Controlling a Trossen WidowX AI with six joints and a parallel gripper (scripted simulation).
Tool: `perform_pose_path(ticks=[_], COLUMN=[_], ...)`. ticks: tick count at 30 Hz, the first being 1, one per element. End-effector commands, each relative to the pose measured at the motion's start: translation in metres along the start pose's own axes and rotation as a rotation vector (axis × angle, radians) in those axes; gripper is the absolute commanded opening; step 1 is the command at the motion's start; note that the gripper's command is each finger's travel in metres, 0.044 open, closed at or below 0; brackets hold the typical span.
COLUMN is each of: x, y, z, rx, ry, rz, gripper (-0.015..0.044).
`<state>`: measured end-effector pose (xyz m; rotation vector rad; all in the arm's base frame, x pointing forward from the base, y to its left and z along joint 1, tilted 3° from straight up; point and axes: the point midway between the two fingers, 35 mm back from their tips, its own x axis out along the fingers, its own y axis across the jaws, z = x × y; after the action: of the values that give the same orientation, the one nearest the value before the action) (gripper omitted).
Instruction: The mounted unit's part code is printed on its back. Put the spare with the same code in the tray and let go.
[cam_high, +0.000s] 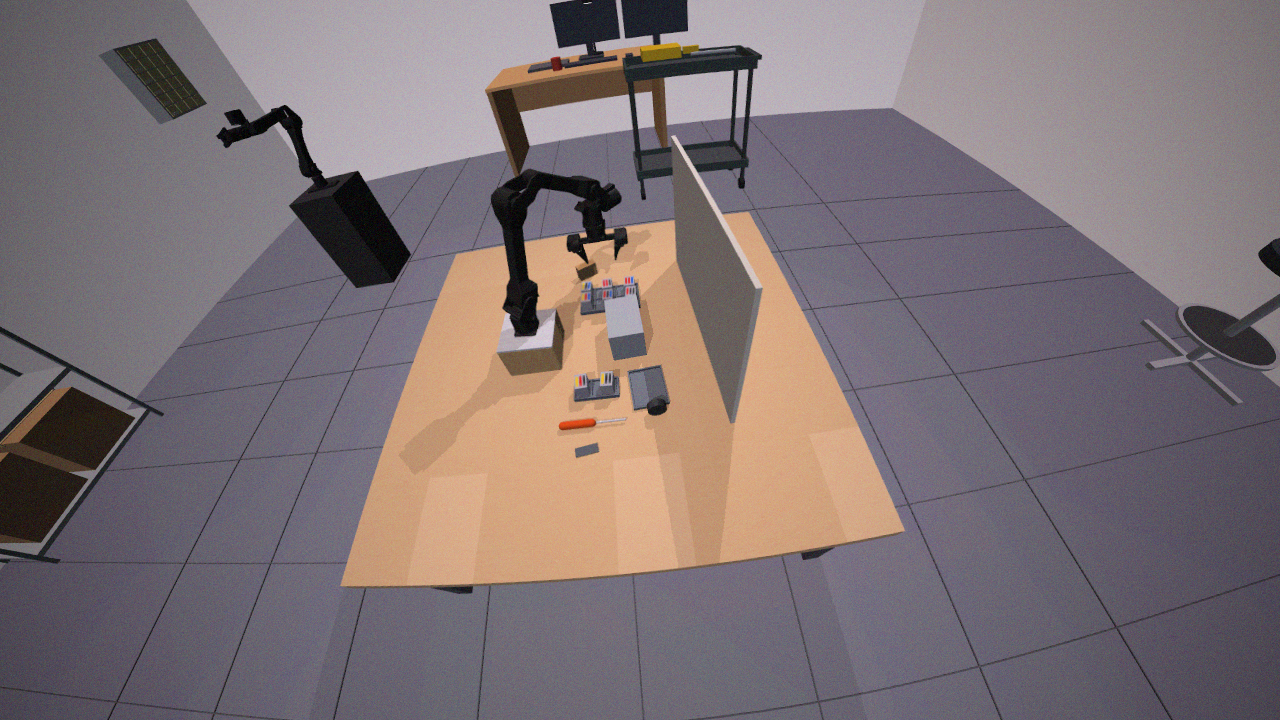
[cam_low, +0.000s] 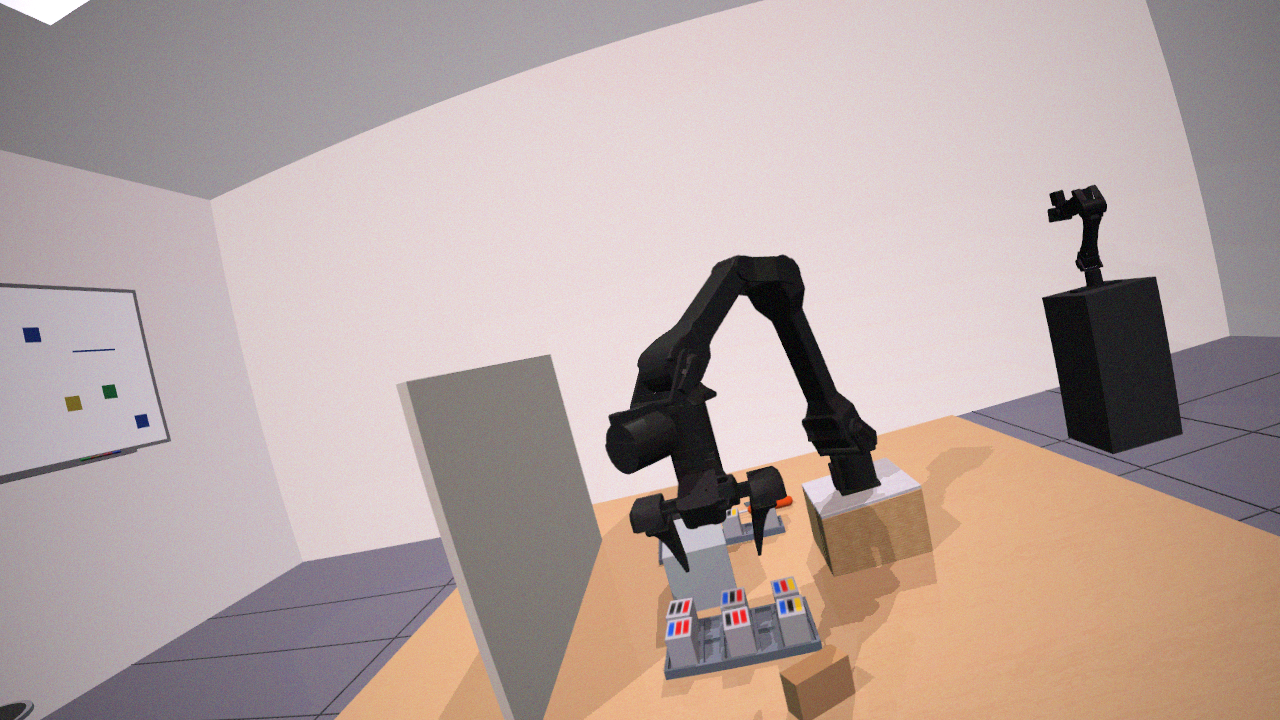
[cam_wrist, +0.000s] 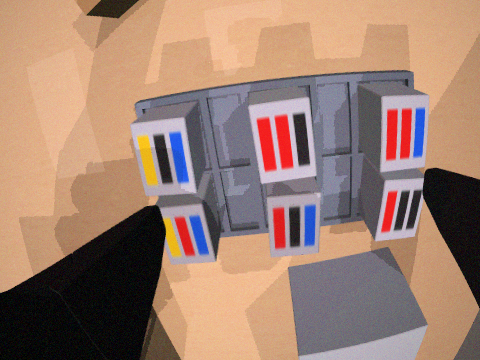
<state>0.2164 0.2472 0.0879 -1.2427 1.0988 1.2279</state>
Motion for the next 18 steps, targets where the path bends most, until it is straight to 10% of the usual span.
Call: perform_pose_path(ticks=[1, 5, 18], x=[0.006, 0.034, 0.044], y=[0.0, -0.003, -0.004], z=[0.0, -0.008, -0.01], rx=[-0.018, -0.018, -0.018], ry=[-0.001, 0.0, 0.0], rz=[-0.009, -0.009, -0.009], gripper=[0.0387, 0.03, 0.03])
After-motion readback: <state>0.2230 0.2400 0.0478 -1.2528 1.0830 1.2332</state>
